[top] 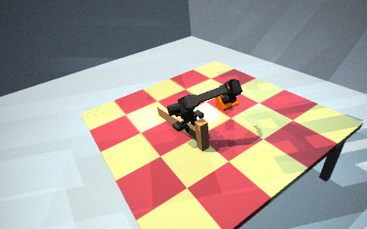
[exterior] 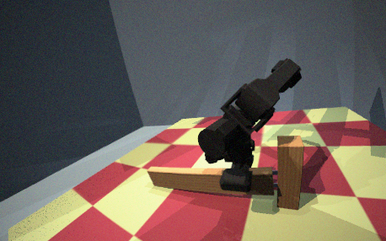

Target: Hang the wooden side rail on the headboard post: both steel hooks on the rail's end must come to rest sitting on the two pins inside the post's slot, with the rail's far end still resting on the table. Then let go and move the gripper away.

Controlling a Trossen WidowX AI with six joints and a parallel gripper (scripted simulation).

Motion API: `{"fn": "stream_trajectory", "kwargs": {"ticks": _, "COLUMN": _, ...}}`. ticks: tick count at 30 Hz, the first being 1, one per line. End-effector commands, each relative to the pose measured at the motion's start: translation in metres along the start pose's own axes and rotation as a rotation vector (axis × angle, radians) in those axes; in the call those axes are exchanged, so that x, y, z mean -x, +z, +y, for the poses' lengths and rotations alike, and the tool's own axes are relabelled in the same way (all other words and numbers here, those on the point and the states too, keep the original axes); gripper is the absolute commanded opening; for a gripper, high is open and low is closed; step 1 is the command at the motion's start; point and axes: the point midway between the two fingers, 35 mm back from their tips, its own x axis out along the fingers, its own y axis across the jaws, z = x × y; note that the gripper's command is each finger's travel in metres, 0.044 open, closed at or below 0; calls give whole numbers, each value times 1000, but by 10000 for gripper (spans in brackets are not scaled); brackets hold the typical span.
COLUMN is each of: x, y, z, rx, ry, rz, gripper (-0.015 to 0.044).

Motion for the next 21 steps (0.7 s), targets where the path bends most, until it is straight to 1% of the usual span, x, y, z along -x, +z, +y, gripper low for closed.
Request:
{"fn": "stream_trajectory", "kwargs": {"ticks": 1, "x": 3, "y": -2, "z": 2, "rx": -2, "ry": 10, "rz": 2, "gripper": 0}}
{"fn": "stream_trajectory", "kwargs": {"ticks": 21, "x": 3, "y": -4, "z": 2, "rx": -2, "ry": 10, "rz": 2, "gripper": 0}}
